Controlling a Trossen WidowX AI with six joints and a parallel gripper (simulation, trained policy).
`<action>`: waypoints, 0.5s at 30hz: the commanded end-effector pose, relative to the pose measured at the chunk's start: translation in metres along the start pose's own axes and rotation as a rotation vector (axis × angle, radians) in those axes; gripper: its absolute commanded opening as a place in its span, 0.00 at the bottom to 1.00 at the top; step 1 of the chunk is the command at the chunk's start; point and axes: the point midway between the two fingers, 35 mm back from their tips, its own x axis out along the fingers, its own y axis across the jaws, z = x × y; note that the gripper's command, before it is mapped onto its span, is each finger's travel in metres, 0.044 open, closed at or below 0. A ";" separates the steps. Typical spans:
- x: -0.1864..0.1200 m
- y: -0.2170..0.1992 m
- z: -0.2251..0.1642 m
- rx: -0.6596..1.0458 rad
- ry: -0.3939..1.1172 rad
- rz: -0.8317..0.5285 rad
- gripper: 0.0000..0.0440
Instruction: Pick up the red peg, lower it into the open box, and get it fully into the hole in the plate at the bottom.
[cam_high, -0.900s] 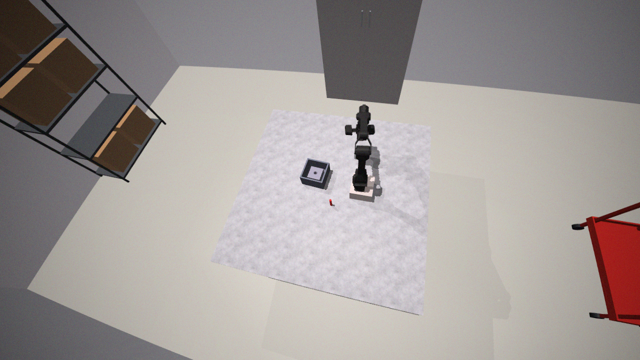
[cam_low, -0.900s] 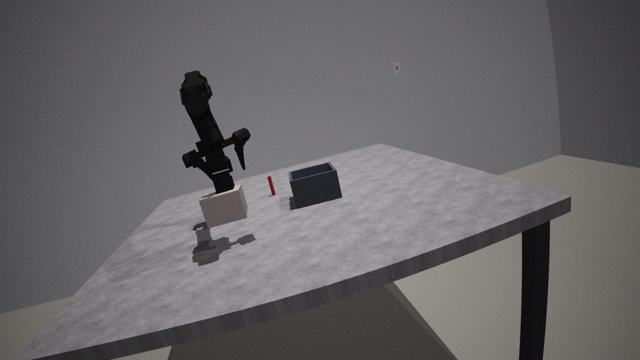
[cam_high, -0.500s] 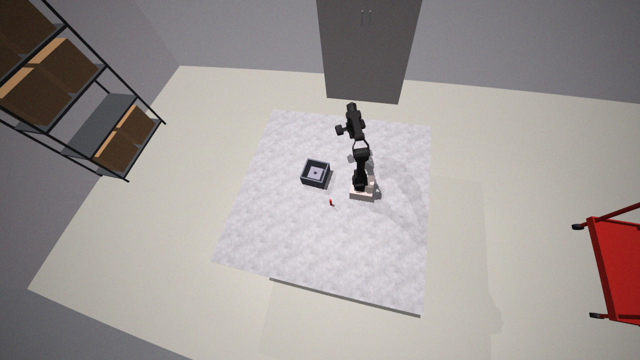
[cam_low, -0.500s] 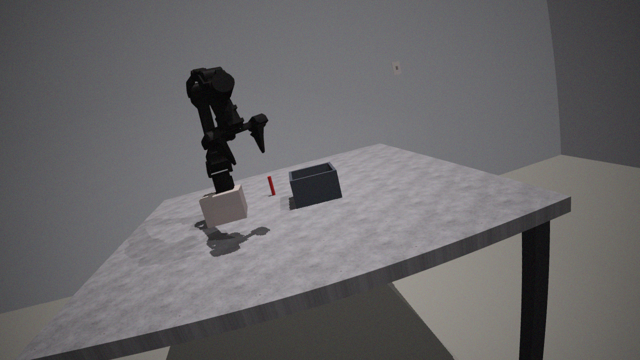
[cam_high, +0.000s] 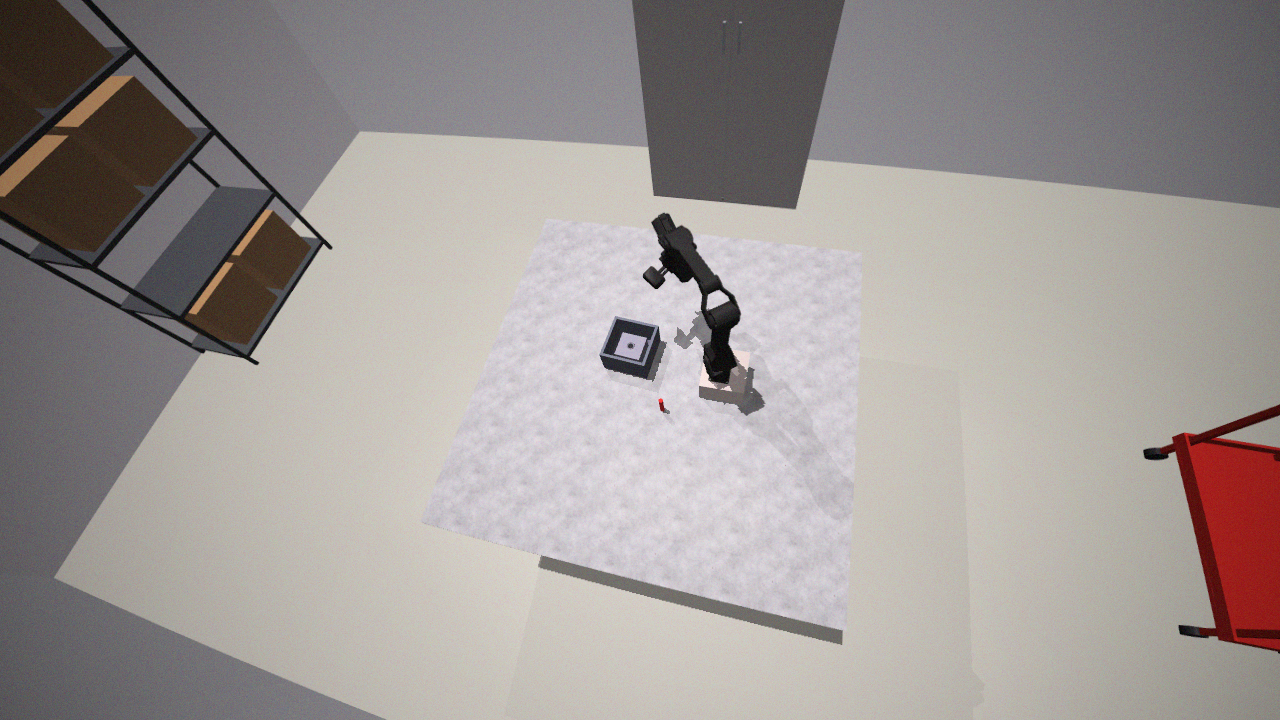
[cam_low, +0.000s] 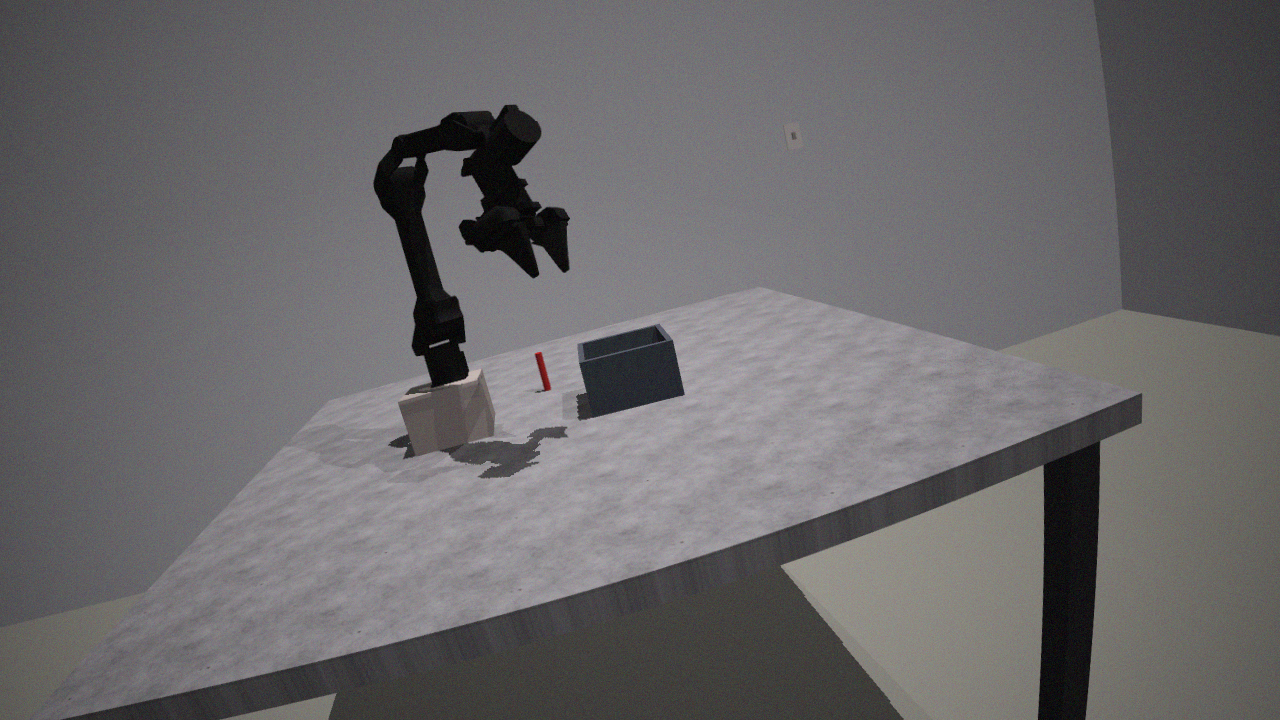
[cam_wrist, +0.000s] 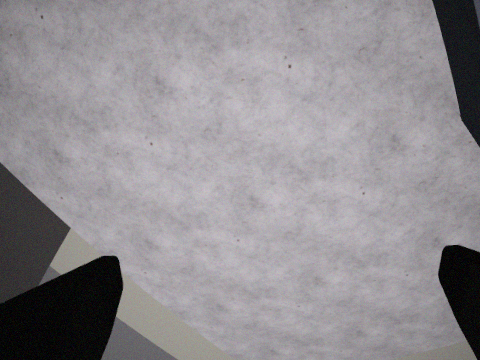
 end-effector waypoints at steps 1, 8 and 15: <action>-0.007 -0.024 -0.005 -0.130 0.001 -0.005 1.00; -0.020 -0.072 -0.007 -0.374 0.004 -0.025 1.00; -0.031 -0.116 0.002 -0.617 -0.004 -0.049 1.00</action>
